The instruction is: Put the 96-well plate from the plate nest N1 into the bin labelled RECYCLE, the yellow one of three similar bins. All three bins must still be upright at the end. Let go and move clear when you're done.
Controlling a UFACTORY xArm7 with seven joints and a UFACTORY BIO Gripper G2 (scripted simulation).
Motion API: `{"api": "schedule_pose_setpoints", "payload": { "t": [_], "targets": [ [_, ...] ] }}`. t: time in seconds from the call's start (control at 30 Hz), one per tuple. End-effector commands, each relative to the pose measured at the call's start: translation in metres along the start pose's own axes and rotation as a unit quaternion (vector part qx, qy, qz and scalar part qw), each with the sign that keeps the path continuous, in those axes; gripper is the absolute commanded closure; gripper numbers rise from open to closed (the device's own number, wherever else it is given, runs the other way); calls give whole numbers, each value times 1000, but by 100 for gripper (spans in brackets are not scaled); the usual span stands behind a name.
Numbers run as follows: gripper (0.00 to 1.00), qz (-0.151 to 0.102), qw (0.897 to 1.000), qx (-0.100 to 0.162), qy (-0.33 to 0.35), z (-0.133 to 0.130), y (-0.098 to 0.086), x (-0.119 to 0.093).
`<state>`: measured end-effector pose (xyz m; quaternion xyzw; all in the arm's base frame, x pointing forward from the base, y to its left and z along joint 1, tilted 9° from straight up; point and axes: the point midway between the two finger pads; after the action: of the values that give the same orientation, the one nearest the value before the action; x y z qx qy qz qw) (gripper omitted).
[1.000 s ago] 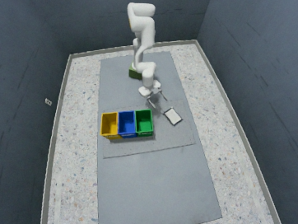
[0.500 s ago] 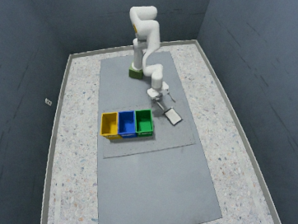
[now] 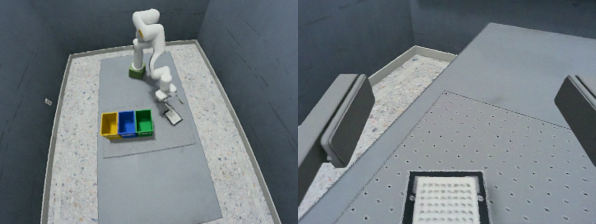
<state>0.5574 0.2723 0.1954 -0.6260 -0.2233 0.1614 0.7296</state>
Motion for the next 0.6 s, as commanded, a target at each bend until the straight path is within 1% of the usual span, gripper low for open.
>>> {"api": "schedule_pose_setpoints", "payload": {
  "t": [0.0,0.47,0.57],
  "targets": [
    [63,-2,1000,-1,0,9,1,10],
    [63,-2,1000,-1,0,9,1,10],
    [63,-2,1000,-1,0,9,6,10]
  ]
}}
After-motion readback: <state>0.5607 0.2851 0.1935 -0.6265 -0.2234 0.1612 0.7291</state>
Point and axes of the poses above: the point midway between the two finger pads, its own x axis out along the fingers, its own z axis across the jaws, y = z × x, and after that the axes turned 1 degree about x, right-handed
